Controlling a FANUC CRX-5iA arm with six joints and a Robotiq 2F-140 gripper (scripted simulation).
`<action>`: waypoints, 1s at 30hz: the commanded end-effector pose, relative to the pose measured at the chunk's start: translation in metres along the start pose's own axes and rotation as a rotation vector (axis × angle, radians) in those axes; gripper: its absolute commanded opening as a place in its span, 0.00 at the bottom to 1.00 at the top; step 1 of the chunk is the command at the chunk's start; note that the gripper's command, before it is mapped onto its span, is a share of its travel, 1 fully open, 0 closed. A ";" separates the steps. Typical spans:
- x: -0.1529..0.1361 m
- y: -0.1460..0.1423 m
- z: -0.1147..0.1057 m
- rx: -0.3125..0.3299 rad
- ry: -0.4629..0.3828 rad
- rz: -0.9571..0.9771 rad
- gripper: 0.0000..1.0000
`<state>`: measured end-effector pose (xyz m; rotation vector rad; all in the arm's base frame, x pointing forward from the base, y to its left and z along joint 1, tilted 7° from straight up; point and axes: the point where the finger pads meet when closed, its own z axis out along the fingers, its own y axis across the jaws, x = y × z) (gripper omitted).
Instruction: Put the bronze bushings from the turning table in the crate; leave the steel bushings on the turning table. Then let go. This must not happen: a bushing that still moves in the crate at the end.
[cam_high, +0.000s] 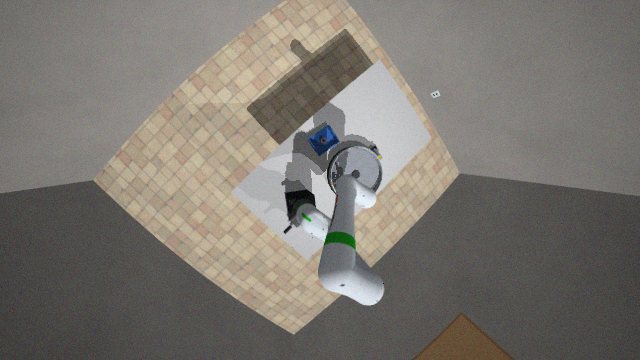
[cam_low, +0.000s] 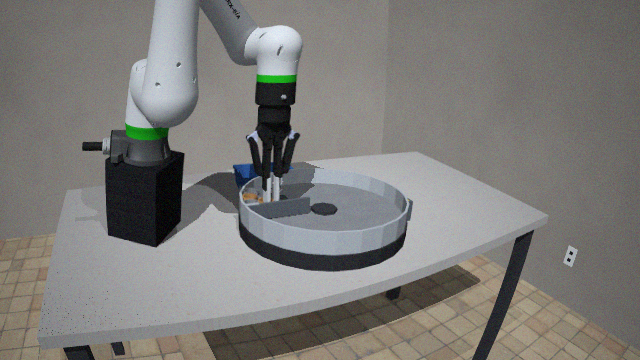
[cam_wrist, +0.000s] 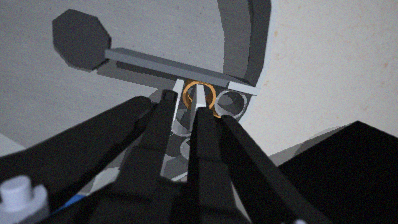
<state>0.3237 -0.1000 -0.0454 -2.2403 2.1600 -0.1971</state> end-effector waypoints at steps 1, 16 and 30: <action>0.000 0.000 0.000 0.000 0.000 0.000 0.10; 0.000 0.000 0.000 0.000 0.000 0.000 0.10; 0.000 0.000 0.000 0.000 0.000 0.000 0.00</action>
